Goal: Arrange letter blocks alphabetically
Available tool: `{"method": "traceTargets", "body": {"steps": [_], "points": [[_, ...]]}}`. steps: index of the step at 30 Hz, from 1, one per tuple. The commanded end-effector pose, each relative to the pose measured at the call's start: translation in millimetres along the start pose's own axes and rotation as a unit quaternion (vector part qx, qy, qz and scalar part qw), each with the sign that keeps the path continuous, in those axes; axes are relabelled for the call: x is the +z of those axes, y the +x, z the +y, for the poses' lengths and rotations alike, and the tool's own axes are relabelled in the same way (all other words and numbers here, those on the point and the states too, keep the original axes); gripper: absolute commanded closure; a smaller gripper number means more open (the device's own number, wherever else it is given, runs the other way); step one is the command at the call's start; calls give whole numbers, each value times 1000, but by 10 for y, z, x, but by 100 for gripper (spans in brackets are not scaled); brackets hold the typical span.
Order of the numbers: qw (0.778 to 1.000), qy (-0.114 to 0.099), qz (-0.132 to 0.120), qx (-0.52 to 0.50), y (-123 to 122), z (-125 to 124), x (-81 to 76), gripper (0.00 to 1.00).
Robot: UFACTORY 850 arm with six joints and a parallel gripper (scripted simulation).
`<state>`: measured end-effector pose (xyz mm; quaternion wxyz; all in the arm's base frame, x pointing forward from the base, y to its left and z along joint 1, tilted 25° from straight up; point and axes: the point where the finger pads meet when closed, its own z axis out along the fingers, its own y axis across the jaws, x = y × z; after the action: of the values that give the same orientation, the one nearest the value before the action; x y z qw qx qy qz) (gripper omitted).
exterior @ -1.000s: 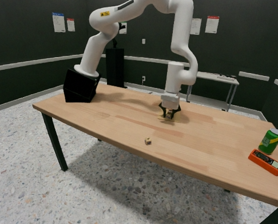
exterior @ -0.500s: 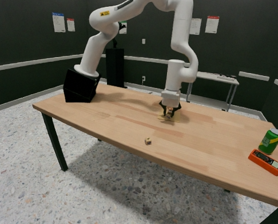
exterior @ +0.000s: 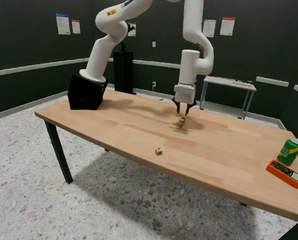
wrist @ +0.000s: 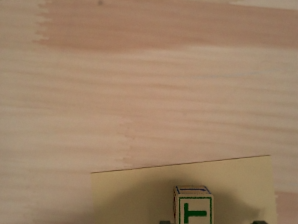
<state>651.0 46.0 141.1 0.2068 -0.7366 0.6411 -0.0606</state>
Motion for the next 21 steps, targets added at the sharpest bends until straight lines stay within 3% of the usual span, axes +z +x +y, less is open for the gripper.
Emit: {"method": "traceTargets", "body": {"steps": [1, 7, 8, 21], "points": [[1000, -2, 0, 1, -1, -3, -56, 57], [1000, -2, 0, 1, -1, -4, -108, 57], [1000, -2, 0, 1, -1, -4, -108, 0], [1000, -2, 0, 1, -1, -4, -108, 0]]}}
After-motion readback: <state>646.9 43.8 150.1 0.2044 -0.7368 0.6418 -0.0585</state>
